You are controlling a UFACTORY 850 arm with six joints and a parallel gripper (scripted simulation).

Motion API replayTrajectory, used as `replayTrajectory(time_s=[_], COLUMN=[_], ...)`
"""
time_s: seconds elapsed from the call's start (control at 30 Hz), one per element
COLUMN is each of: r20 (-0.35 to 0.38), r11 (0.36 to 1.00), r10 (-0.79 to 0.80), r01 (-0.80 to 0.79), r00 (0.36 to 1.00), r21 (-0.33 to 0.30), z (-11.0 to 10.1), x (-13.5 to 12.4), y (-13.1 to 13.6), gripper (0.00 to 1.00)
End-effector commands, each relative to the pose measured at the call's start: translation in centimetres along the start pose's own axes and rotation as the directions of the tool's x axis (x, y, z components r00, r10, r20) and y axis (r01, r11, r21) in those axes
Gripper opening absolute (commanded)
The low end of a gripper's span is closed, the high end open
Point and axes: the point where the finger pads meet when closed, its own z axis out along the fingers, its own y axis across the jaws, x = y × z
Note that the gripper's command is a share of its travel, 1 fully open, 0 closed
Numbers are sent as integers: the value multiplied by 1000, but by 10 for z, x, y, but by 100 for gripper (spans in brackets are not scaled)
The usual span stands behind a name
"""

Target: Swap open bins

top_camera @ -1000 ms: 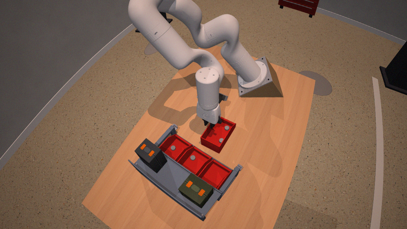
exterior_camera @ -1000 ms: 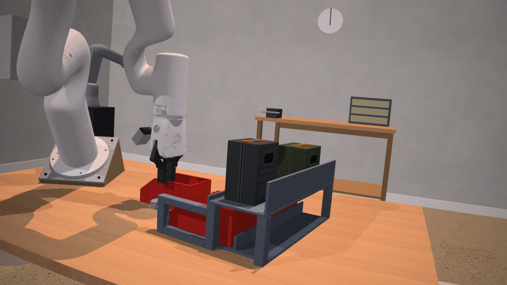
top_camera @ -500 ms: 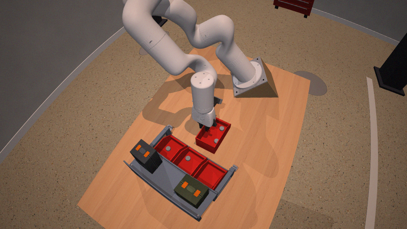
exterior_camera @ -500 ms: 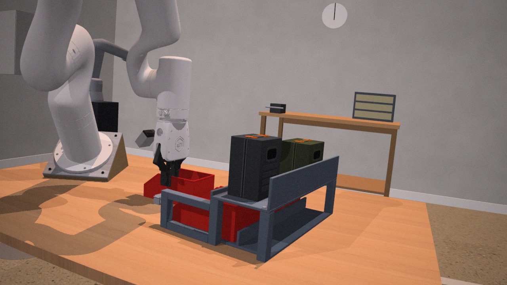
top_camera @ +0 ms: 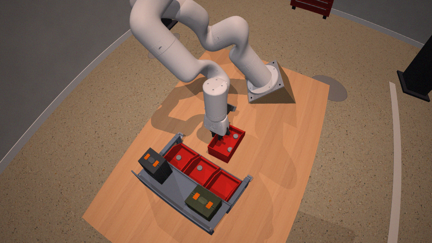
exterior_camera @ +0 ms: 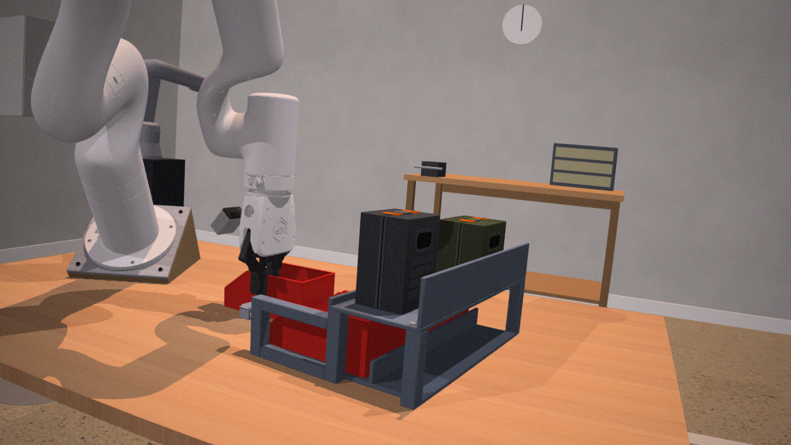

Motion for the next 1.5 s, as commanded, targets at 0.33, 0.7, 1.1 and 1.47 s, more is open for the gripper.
replayTrajectory(time_s=[0.33,0.7,1.1,1.47], r20=[1,1,1,1], r11=[1000,1000,1000,1000], r10=[0,0,0,0], r01=[0,0,0,0], r00=[1000,1000,1000,1000], r21=[0,0,0,0], z=[0,0,0,0], x=[0,0,0,0], y=[0,0,0,0], gripper=[0,0,0,0])
